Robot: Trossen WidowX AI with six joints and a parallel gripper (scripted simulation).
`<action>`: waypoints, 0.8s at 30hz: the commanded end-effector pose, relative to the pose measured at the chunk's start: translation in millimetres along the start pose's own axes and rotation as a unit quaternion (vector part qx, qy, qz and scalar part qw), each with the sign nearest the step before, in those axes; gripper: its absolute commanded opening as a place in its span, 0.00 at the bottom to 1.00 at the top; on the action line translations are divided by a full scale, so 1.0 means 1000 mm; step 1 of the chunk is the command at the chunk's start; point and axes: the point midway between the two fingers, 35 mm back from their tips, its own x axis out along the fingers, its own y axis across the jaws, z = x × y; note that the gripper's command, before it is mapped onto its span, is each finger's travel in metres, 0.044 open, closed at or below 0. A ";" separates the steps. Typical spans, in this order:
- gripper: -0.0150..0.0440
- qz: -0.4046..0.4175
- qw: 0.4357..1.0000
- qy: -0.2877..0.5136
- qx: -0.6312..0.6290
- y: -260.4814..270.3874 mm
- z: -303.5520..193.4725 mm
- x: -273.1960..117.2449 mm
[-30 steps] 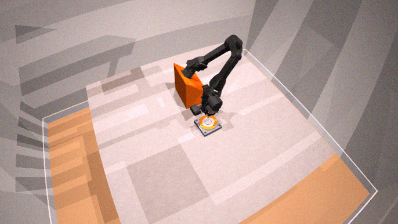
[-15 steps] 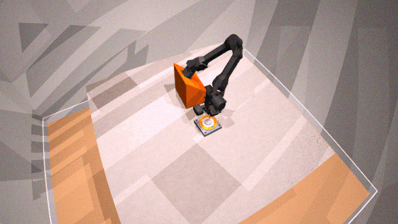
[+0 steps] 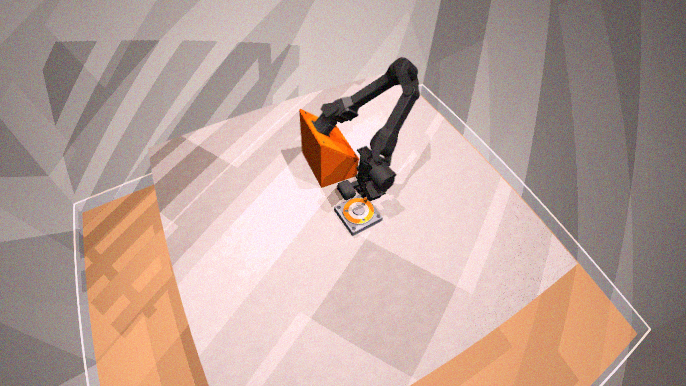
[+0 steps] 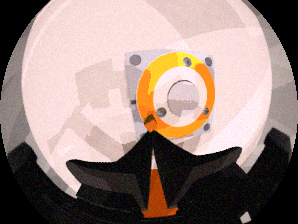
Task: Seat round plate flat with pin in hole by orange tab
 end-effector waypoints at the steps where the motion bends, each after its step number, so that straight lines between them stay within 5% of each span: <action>1: 0.25 0.001 1.000 -0.005 -0.002 0.004 0.007 -0.002; 24: 0.25 0.001 1.000 -0.006 -0.003 0.011 0.021 -0.002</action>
